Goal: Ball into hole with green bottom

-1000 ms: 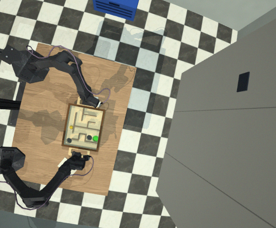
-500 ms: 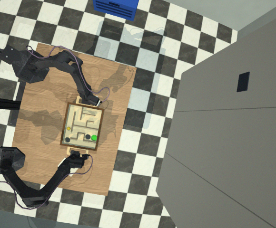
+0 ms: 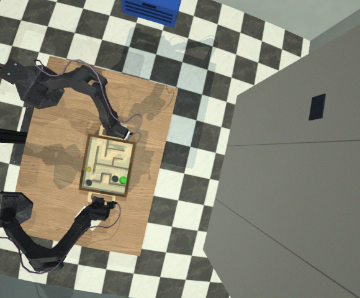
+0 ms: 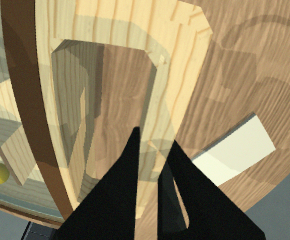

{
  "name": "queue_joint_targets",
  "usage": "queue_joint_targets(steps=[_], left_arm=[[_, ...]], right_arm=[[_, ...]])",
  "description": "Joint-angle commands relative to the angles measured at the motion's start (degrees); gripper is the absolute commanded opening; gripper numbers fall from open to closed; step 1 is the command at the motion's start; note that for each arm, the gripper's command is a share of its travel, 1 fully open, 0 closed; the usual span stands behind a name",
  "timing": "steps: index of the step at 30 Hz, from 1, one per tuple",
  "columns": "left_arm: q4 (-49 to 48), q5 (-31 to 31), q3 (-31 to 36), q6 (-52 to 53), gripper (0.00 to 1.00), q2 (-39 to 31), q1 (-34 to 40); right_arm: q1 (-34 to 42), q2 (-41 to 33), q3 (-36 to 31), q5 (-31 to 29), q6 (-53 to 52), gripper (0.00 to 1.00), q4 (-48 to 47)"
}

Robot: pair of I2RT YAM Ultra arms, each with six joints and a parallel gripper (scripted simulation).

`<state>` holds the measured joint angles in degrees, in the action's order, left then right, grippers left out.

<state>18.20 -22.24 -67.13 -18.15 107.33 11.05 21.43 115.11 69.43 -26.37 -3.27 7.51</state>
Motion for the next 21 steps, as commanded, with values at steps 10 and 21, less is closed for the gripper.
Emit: queue_joint_targets(steps=[10,21], left_arm=[[1.37,-5.16,-0.76,-0.46,0.00,-2.95,1.51],[4.15,-0.06,-3.60,1.96,0.00,-2.52,-1.59]], right_arm=[[-1.31,-2.50,0.47,1.73,2.00,0.00,-5.04],[1.01,-3.48,4.98,-2.97,-0.90,0.00,5.40]])
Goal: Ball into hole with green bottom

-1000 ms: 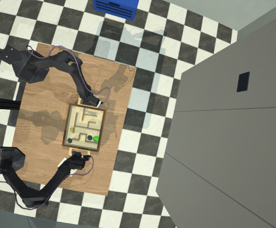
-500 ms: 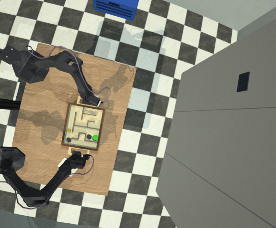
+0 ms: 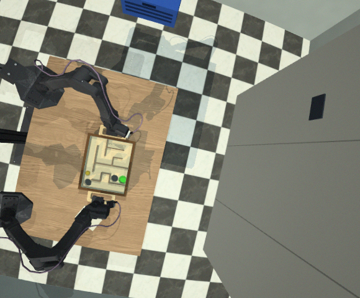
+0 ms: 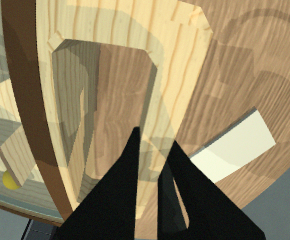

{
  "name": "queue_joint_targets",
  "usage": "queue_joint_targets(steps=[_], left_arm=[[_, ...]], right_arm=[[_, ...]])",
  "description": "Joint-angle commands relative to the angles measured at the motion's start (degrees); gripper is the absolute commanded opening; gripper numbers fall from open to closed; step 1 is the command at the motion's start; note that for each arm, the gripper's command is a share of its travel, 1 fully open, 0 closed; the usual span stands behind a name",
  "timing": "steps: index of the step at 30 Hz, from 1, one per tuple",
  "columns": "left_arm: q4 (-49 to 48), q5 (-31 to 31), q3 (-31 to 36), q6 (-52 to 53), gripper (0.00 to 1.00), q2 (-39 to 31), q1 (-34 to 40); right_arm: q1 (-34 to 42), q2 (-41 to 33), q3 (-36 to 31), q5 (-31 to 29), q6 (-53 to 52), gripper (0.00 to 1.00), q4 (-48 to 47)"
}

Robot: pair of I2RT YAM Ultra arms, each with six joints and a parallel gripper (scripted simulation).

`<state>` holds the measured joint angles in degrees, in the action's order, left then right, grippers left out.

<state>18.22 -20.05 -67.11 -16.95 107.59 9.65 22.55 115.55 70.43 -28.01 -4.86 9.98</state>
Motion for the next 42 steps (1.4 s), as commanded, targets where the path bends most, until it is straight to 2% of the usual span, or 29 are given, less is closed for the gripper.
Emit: queue_joint_targets(steps=[1,2,3,4,5,7,8,12,13,14,15,18,20,21,24,25,26,27,30,31,37,38,42], left_arm=[[2.17,2.02,-4.14,2.61,0.00,-0.42,-1.45],[4.58,-0.17,-5.11,1.49,0.00,-0.36,-1.15],[4.29,1.60,-5.64,1.98,0.00,0.06,-1.50],[5.41,-2.03,-5.87,0.23,0.00,-1.03,0.57],[3.51,-3.27,-5.04,-0.27,0.00,-1.65,1.22],[3.86,-4.59,-4.80,-1.00,0.00,-2.11,1.69],[2.24,-5.66,-1.67,-0.98,0.00,-2.42,2.11],[2.42,-4.94,-1.29,-0.28,0.00,-2.73,2.36],[-0.48,-6.42,-0.14,-0.37,0.00,-3.40,2.46],[-3.61,-4.04,0.87,1.46,0.00,-4.01,0.76],[-4.77,-3.63,1.57,1.96,0.00,-3.83,0.45],[-0.07,0.26,-1.71,2.60,0.00,-3.56,-0.73],[-2.07,1.17,-2.04,3.37,0.00,-3.26,-1.40],[4.12,-2.71,-3.58,0.69,0.00,-2.92,0.01],[7.70,-4.11,-6.07,-1.16,0.00,-2.37,1.59],[8.80,-4.54,-6.86,-1.47,0.00,-0.15,1.85],[8.99,-5.07,-7.32,-1.84,0.00,-0.83,1.98],[6.96,-4.29,-7.16,-0.78,0.00,-1.52,1.66],[6.30,-4.90,-5.51,-0.92,0.00,-1.51,1.18],[5.03,-5.84,-3.40,-1.69,0.00,-2.25,2.75],[0.71,-6.28,-0.61,-0.57,0.00,-3.47,1.89],[6.75,-5.45,-3.92,-1.23,0.00,-3.10,1.27],[7.91,-1.08,-6.78,0.80,0.00,-2.11,-0.28]], right_arm=[[1.07,-4.23,4.76,-4.80,-0.89,0.00,5.32],[0.05,-3.91,5.65,-2.91,-0.24,0.00,5.52],[0.92,-3.74,6.43,-3.96,-1.03,0.00,6.87],[-0.77,-3.66,6.32,-0.98,0.81,0.00,4.05],[-0.98,-4.18,5.06,0.04,1.87,0.00,-0.37],[-1.66,-3.69,3.63,1.52,2.26,0.00,-1.86],[-1.90,-3.75,0.77,1.94,2.92,0.00,-4.57],[-2.23,-3.17,0.44,1.12,2.20,0.00,-3.19],[-1.99,-3.63,-1.08,1.74,3.25,0.00,-7.36],[-0.59,-4.48,-1.42,-1.59,2.22,0.00,-6.68],[-0.34,-4.78,-1.72,-2.30,2.18,0.00,-7.14],[0.55,-4.74,2.39,-3.94,0.08,0.00,0.85],[1.15,-4.76,3.04,-5.21,-0.02,0.00,1.41],[-0.74,-4.27,4.07,-0.57,1.37,0.00,2.25],[-2.13,-3.29,5.83,2.24,2.13,0.00,3.13],[-2.58,0.47,6.54,3.10,2.12,0.00,3.52],[-2.89,-0.86,6.61,3.60,2.32,0.00,2.48],[-2.77,-2.18,6.08,1.58,1.90,0.00,0.90],[-2.81,-2.12,5.26,2.19,1.84,0.00,-0.86],[-3.27,-2.52,1.89,3.36,2.74,0.00,-3.09],[-3.07,-3.54,-0.56,1.75,3.20,0.00,-6.82],[-3.29,-2.99,2.60,2.45,1.67,0.00,-0.07],[-1.28,-2.63,6.34,-0.52,0.16,0.00,5.98]])
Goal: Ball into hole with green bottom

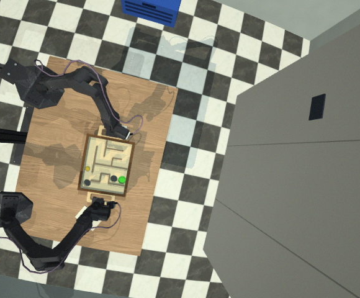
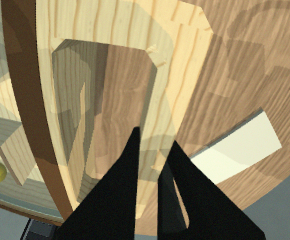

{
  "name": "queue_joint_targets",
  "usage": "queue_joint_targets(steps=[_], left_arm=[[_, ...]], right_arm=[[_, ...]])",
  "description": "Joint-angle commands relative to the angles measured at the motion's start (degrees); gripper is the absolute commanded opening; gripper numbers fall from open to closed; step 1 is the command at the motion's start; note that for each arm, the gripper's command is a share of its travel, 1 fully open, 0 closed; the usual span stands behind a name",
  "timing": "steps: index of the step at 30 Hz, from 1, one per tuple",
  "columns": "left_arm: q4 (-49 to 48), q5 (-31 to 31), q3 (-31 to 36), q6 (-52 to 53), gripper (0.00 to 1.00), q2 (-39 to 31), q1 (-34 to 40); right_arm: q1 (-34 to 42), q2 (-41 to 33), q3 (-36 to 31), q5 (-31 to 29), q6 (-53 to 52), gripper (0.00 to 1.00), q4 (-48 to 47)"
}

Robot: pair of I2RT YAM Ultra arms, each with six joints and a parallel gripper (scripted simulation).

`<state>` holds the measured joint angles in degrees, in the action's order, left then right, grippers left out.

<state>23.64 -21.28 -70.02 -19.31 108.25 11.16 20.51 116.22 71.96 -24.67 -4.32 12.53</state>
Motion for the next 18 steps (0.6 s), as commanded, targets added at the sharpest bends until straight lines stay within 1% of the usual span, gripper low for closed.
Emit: queue_joint_targets(steps=[1,2,4,5,6,7,8,9,10,11,13,14,15,16,18], left_arm=[[2.87,0.62,-4.70,3.34,0.00,-0.61,-2.18],[1.59,-1.85,-4.39,2.43,0.00,-2.13,-1.75],[1.59,-1.85,-4.39,2.43,0.00,-2.13,-1.75],[0.55,-1.94,-3.93,2.47,0.00,-1.90,-1.75],[-1.50,1.25,-2.88,3.77,0.00,-2.04,-2.68],[-1.65,-3.88,-0.54,1.58,0.00,-2.68,-0.67],[-2.91,-3.91,0.12,1.95,0.00,-3.04,0.32],[-5.58,-2.55,1.35,2.92,0.00,-3.02,-1.45],[-6.71,-2.18,2.42,3.27,0.00,-3.17,-1.70],[-0.35,-1.66,0.26,2.01,0.00,-2.61,-1.87],[0.00,1.67,-1.87,3.47,0.00,-2.33,-2.54],[-2.73,-0.29,-1.48,3.55,0.00,-2.79,-2.33],[1.75,-0.04,-2.96,2.96,0.00,-2.33,-2.52],[0.06,0.71,-2.66,3.64,0.00,-1.96,-2.76],[0.01,-0.46,-2.92,3.33,0.00,-1.91,-2.70]], right_arm=[[0.88,-3.05,5.82,-4.08,-0.60,0.00,4.39],[0.02,-3.27,5.31,-3.08,0.44,0.00,0.72],[0.02,-3.27,5.31,-3.08,0.44,0.00,0.72],[-0.32,-2.50,5.16,-2.90,0.91,0.00,-1.22],[0.07,-2.83,5.43,-5.06,-0.81,0.00,1.71],[-0.74,-3.06,1.61,-0.80,2.10,0.00,-5.34],[-0.77,-3.18,0.65,-0.69,2.18,0.00,-6.45],[-0.37,-3.48,-0.31,-3.29,1.35,0.00,-6.71],[-0.24,-3.76,-1.21,-3.86,1.21,0.00,-7.25],[-0.48,-3.23,1.34,-2.85,0.00,0.00,-1.14],[1.28,-2.90,3.77,-4.88,-1.05,0.00,2.55],[1.04,-3.74,3.27,-4.36,-0.05,0.00,-1.26],[0.06,-3.17,4.85,-3.68,-0.68,0.00,3.37],[0.21,-3.18,4.69,-4.67,-0.65,0.00,2.82],[0.02,-3.20,4.86,-3.93,0.28,0.00,1.00]])
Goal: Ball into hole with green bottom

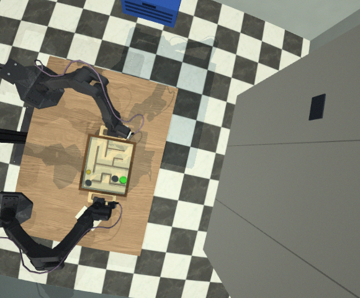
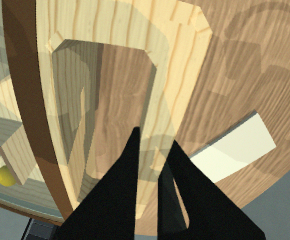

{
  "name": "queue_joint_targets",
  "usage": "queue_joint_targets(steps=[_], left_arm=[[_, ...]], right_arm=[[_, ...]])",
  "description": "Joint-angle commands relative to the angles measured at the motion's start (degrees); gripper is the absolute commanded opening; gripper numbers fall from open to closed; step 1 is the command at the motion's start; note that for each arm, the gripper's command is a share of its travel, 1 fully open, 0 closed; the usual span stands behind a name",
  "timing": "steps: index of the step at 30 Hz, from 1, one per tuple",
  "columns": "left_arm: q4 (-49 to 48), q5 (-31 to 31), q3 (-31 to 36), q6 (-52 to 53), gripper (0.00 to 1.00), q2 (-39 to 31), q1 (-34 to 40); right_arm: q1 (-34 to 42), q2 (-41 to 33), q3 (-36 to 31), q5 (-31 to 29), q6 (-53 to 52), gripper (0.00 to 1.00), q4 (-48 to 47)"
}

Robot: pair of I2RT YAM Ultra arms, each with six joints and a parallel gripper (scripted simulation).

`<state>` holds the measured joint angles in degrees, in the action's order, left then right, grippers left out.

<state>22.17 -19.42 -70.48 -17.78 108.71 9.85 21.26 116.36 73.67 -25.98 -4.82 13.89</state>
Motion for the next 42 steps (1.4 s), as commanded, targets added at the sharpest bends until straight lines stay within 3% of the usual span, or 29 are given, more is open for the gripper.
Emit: queue_joint_targets(steps=[1,4,5,16,21,22,24,31,33,37,42], left_arm=[[1.34,-2.30,-2.42,1.70,0.00,-2.36,-1.58],[0.94,-2.39,-2.39,1.75,0.00,-1.99,-1.38],[-2.21,0.33,-1.65,3.07,0.00,-2.36,-2.20],[-8.32,-4.39,5.09,2.55,0.00,-4.55,0.44],[-5.31,-4.35,3.04,2.47,0.00,-4.64,0.07],[-4.52,-0.38,2.18,3.65,0.00,-4.14,-1.56],[-1.20,-2.95,0.70,2.36,0.00,-4.18,-1.13],[2.89,-1.52,-3.23,1.88,0.00,-0.90,-1.83],[0.54,-2.14,-0.59,1.98,0.00,-1.91,-1.76],[0.77,-2.13,-0.17,1.99,0.00,-2.30,-1.87],[-5.90,-3.32,3.92,2.58,0.00,-3.63,-1.68]], right_arm=[[-0.78,-3.38,3.06,-2.74,0.60,0.00,-1.11],[-0.75,-2.68,3.10,-2.46,0.88,0.00,-1.67],[0.80,-3.23,3.22,-4.47,-0.48,0.00,0.33],[-0.57,-5.47,-4.47,-3.03,3.30,0.00,-11.06],[-0.70,-5.41,-2.70,-2.65,3.20,0.00,-9.10],[0.90,-5.14,-0.86,-4.96,1.14,0.00,-3.48],[-0.62,-5.14,0.29,-2.68,1.85,0.00,-2.19],[-1.15,-3.31,4.55,-2.33,0.10,0.00,2.84],[-1.13,-3.52,3.35,-2.28,0.65,0.00,-1.66],[-1.18,-3.38,3.66,-2.33,0.56,0.00,-0.33],[-1.11,-4.25,-2.72,-2.51,2.28,0.00,-8.06]])
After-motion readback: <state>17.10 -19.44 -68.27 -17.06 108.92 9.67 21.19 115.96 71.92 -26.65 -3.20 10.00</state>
